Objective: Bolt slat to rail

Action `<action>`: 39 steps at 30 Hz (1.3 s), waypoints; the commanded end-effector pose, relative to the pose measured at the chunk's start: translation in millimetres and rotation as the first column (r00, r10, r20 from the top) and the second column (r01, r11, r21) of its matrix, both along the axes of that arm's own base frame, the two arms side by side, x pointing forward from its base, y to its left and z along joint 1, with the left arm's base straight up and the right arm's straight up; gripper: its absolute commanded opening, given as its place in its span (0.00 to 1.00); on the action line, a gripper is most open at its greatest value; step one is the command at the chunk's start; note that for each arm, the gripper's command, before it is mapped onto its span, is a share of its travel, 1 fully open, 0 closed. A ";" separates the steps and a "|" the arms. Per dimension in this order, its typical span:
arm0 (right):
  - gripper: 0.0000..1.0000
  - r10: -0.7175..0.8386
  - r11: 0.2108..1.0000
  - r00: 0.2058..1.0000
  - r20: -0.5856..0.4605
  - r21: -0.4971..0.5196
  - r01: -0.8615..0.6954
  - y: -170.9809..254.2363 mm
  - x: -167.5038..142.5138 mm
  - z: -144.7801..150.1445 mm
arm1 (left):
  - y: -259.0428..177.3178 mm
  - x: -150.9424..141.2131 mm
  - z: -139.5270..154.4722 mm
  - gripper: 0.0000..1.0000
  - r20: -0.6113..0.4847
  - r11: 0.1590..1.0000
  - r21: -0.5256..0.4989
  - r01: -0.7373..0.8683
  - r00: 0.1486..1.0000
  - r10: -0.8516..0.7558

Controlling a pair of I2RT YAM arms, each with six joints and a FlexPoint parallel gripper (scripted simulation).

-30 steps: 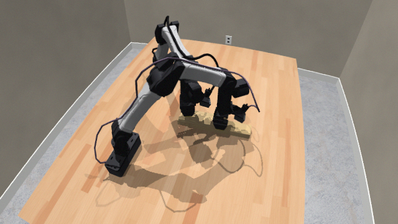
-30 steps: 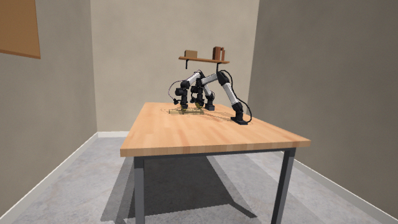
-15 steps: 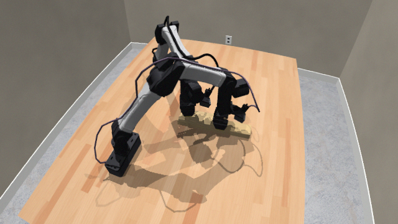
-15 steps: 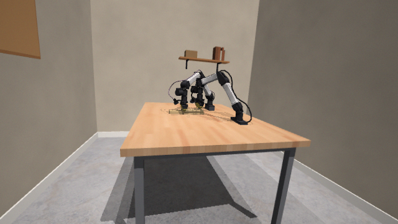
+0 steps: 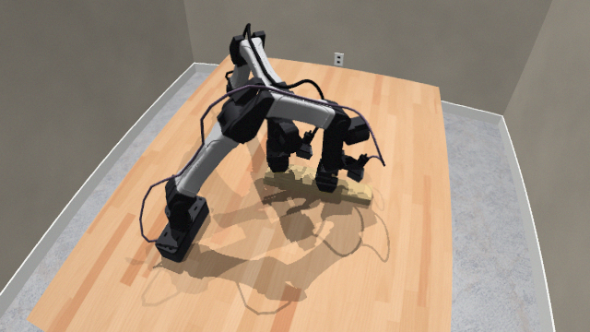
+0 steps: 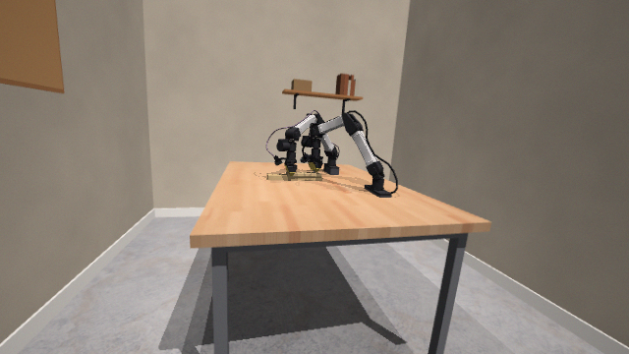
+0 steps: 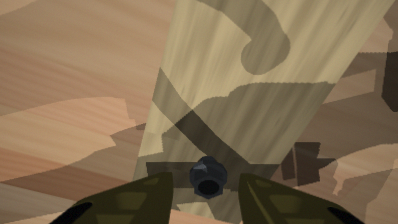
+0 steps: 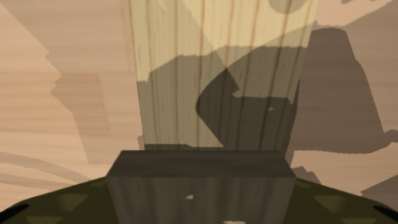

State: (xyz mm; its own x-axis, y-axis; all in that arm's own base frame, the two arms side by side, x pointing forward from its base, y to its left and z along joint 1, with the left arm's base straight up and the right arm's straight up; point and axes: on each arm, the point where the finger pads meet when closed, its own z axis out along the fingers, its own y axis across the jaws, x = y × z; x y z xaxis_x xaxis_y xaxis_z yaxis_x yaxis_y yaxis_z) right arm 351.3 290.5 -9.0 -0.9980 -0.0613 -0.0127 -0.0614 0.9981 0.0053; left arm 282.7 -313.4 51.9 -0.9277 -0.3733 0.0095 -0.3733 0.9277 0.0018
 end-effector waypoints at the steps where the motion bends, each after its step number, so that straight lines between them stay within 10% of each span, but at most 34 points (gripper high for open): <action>1: 0.67 -0.001 1.000 1.000 0.010 0.008 0.001 1.3 2.0 4.4 | -1.2 3.5 2.4 0.36 0.017 1.000 -0.006 -0.008 1.000 0.008; 38: 0.67 -0.001 1.000 1.000 0.010 0.008 0.001 1.3 2.0 4.4 | -1.4 3.6 -5.9 0.36 0.017 1.000 -0.005 -0.008 1.000 0.008; 39: 0.67 -0.001 1.000 1.000 0.010 0.008 0.001 1.3 2.0 4.4 | -1.8 3.5 -3.5 0.25 0.017 1.000 -0.008 -0.006 1.000 0.006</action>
